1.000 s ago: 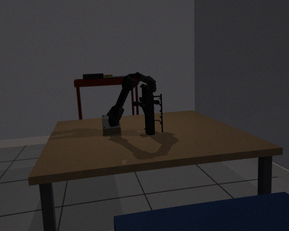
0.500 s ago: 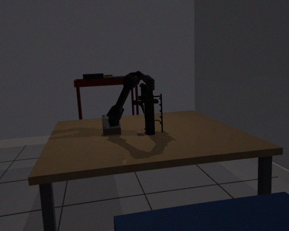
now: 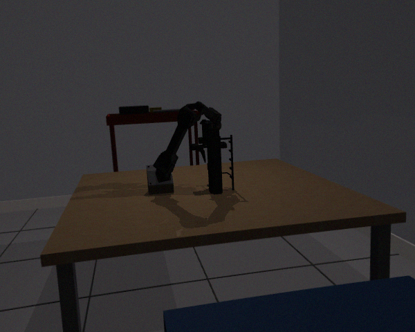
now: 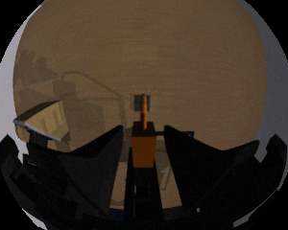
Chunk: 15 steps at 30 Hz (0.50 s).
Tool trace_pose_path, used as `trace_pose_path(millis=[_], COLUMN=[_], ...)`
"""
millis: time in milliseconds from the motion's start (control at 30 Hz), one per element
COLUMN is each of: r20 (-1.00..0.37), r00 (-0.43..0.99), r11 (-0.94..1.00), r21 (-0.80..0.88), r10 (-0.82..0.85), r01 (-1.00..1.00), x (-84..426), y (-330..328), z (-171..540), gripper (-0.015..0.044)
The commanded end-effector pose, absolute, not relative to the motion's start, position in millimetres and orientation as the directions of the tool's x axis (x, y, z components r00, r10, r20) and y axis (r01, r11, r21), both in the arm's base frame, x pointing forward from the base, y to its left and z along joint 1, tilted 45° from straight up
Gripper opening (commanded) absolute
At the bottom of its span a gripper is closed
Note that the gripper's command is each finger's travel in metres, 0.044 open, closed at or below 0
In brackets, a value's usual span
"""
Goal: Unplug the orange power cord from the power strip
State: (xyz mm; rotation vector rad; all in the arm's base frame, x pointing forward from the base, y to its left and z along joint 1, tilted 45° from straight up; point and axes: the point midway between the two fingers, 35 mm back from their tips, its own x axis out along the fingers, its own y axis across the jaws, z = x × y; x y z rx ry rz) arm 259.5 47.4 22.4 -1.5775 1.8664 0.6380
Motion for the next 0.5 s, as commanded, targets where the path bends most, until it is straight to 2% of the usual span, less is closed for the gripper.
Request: trace_pose_path(millis=[0,200,333,467], r20=[-0.715,-0.716,-0.717,-0.717], r00=[-0.104,-0.103,-0.102,-0.102], r11=[0.175,0.175,0.175,0.175], r21=[-0.027,-0.027,-0.027,-0.027], r10=[-0.692,-0.690,-0.689,-0.689], r01=[-0.984,-0.984,-0.984,-0.984], x=[260,265,269,270], y=[47,64,96,98], z=[23,13,-8,-10], gripper=[0.0289,0.0440,0.0440,0.0440])
